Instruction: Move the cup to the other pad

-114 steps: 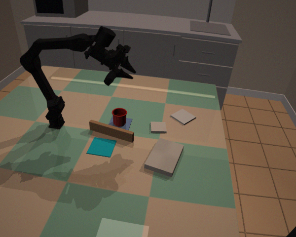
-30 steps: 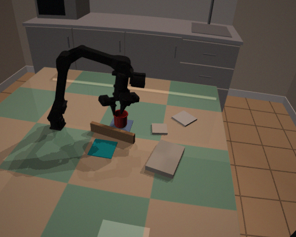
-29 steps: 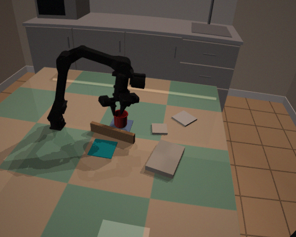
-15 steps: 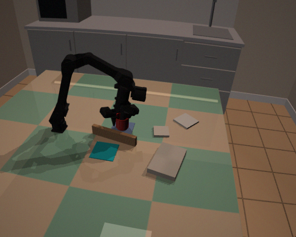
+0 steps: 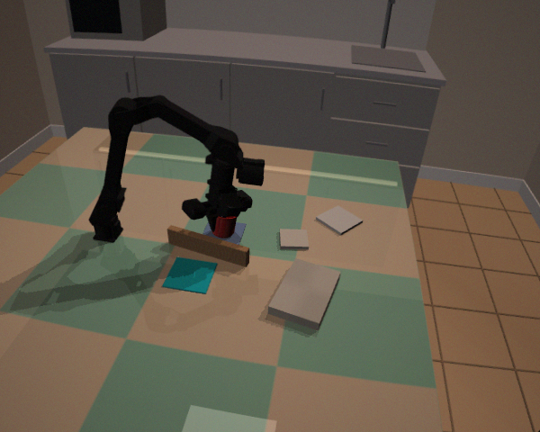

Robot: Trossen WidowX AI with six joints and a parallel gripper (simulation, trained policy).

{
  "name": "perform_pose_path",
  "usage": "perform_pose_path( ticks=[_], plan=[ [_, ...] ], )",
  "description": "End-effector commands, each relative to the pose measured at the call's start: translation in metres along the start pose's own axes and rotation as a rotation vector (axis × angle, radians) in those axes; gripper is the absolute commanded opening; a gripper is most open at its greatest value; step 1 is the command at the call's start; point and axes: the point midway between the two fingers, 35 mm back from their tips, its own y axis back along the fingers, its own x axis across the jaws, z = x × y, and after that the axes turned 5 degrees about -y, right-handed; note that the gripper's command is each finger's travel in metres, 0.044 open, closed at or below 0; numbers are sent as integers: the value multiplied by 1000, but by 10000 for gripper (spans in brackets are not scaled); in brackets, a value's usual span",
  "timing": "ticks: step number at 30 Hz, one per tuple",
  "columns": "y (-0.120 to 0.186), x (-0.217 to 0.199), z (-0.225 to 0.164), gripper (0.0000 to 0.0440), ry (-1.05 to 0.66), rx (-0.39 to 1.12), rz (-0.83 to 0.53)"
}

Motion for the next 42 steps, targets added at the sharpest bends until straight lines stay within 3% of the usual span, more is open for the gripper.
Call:
perform_pose_path(
  ticks=[1,22,42],
  plan=[
    [0,-7,2,11,-5,-5,-13],
    [50,-27,12,0,-134,-18,69],
    [83,-55,59,0,-312,-84,182]
  ],
)
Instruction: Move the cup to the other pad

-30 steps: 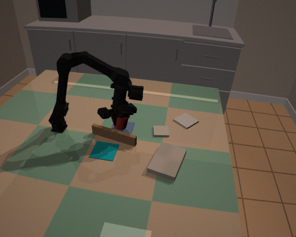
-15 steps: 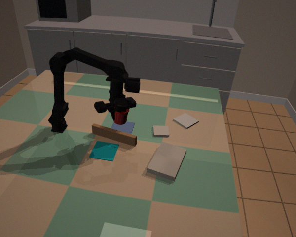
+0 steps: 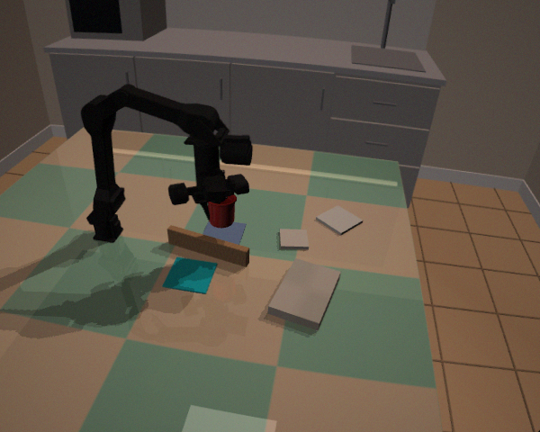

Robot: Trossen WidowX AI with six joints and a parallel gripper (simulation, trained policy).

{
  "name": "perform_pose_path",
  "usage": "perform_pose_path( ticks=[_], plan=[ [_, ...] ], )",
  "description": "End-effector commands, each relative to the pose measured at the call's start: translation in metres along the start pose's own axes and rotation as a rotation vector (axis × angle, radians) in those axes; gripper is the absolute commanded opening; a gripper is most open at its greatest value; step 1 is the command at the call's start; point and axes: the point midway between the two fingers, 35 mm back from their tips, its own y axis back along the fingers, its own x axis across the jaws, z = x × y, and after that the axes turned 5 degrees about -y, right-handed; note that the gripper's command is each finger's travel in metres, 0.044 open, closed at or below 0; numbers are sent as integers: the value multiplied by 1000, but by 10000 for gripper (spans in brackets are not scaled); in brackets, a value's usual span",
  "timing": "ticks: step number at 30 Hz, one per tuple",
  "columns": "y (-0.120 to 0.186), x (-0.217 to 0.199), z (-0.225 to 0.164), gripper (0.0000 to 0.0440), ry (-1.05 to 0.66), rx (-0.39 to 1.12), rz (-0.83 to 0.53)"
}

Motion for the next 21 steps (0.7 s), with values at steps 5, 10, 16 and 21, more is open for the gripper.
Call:
perform_pose_path(
  ticks=[5,10,16,21],
  plan=[
    [6,-7,26,0,-61,-38,47],
    [4,-14,40,0,-96,-56,61],
    [-3,-23,54,0,-134,-72,70],
    [-11,-31,63,0,-162,-83,73]
  ],
)
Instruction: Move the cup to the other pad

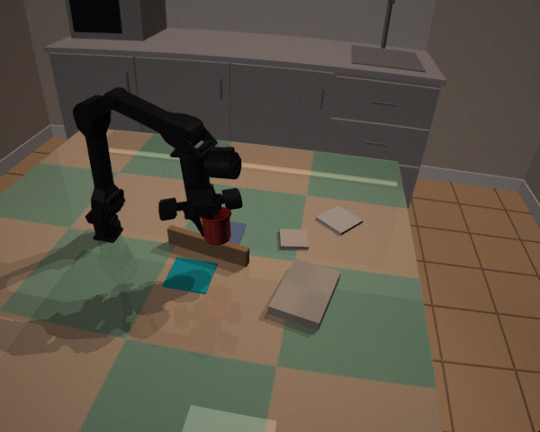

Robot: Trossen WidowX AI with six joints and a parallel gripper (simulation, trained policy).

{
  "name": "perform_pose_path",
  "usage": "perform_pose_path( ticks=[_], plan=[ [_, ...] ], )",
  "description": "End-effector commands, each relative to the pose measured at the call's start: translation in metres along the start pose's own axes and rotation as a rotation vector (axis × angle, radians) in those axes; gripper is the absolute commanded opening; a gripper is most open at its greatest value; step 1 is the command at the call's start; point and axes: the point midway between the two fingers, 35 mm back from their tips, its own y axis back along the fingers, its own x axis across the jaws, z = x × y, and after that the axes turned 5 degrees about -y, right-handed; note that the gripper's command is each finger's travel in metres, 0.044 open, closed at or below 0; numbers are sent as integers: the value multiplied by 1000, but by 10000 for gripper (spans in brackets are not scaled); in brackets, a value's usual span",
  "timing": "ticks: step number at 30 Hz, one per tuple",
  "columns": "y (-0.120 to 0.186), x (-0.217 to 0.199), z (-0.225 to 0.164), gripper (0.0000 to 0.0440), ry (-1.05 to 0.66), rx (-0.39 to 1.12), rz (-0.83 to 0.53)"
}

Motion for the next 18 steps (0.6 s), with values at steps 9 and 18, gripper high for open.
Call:
perform_pose_path(
  ticks=[9,18],
  plan=[
    [-21,-20,18,0,-55,-28,2],
    [-42,-35,21,0,-85,-34,-4]
  ],
)
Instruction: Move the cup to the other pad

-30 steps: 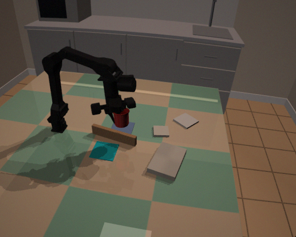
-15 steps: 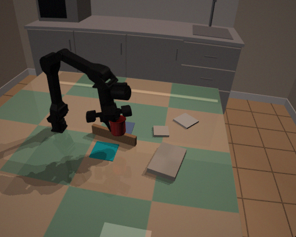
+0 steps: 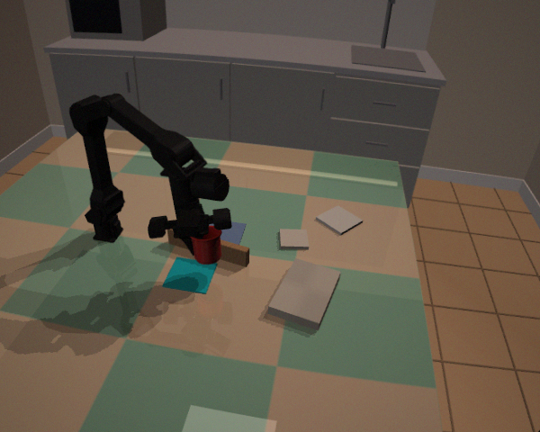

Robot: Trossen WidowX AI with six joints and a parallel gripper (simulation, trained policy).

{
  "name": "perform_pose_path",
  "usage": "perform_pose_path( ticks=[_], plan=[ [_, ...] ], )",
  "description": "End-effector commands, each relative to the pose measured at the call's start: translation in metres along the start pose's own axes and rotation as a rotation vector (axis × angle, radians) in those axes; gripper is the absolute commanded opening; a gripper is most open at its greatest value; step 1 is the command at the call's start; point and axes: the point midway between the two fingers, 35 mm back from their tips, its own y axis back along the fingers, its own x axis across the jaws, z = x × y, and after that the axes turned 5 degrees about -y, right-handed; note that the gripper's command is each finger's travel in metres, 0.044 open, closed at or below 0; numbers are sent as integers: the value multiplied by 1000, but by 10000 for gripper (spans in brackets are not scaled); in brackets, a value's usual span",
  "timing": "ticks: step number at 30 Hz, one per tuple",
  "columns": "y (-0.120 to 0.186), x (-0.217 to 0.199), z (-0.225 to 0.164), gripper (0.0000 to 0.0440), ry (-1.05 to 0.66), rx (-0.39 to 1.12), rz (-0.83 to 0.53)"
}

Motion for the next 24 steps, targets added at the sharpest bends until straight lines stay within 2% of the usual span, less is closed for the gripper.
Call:
perform_pose_path(
  ticks=[1,13,19,23,24],
  plan=[
    [-8,-8,1,0,-8,-7,-4],
    [-35,-32,-7,7,-35,1,-35],
    [-43,-39,-5,63,-56,-10,-27],
    [-40,-35,2,148,-77,-29,16],
    [-38,-35,4,155,-82,-32,27]
  ],
)
